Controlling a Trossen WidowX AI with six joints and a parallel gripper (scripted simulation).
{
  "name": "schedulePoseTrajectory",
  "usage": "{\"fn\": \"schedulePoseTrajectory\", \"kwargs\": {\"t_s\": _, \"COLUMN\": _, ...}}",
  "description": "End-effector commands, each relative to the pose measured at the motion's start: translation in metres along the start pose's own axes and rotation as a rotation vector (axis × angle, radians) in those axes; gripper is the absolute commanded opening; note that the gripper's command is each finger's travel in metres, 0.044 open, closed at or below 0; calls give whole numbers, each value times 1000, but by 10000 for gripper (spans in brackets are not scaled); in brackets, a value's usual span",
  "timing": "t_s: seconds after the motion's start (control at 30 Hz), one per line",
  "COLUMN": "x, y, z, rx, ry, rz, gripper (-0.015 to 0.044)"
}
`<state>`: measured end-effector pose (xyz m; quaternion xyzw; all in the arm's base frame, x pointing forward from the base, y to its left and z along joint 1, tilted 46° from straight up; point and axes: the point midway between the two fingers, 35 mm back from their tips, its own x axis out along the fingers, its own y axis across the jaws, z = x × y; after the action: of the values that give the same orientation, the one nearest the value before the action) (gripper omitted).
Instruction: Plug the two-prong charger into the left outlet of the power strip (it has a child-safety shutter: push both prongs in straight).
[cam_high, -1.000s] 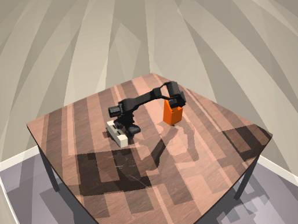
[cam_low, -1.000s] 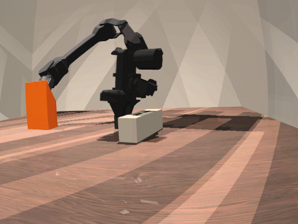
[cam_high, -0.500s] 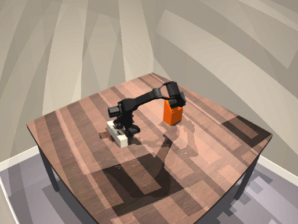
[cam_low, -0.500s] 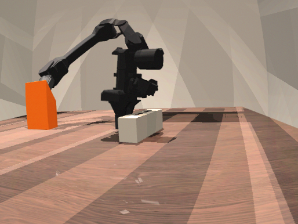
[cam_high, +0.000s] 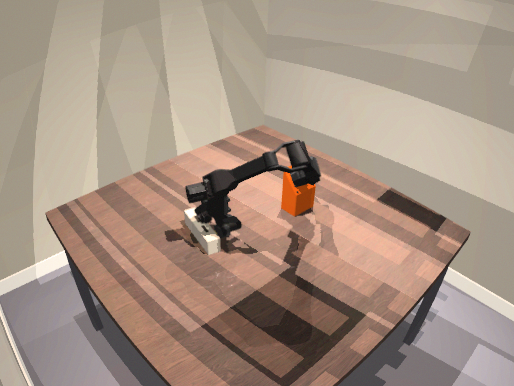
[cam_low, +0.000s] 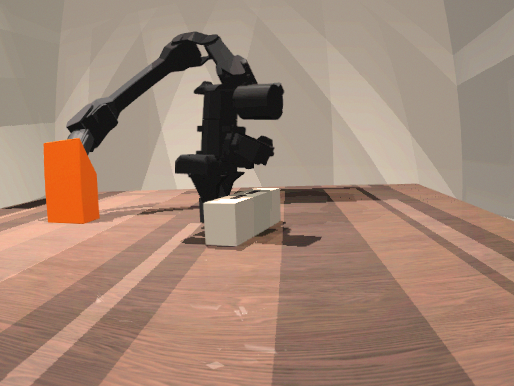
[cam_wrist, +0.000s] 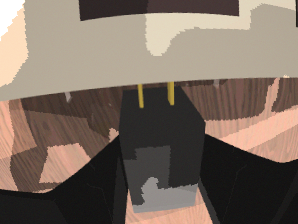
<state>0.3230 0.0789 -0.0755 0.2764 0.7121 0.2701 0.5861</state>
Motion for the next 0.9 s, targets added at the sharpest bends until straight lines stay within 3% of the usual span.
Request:
{"fn": "schedulePoseTrajectory", "kwargs": {"t_s": 0.0, "x": 0, "y": 0, "z": 1, "rx": 4, "ry": 0, "rz": 3, "gripper": 0}}
{"fn": "schedulePoseTrajectory", "kwargs": {"t_s": 0.87, "x": -1, "y": 0, "z": 5, "rx": 4, "ry": -1, "rz": 3, "gripper": 0}}
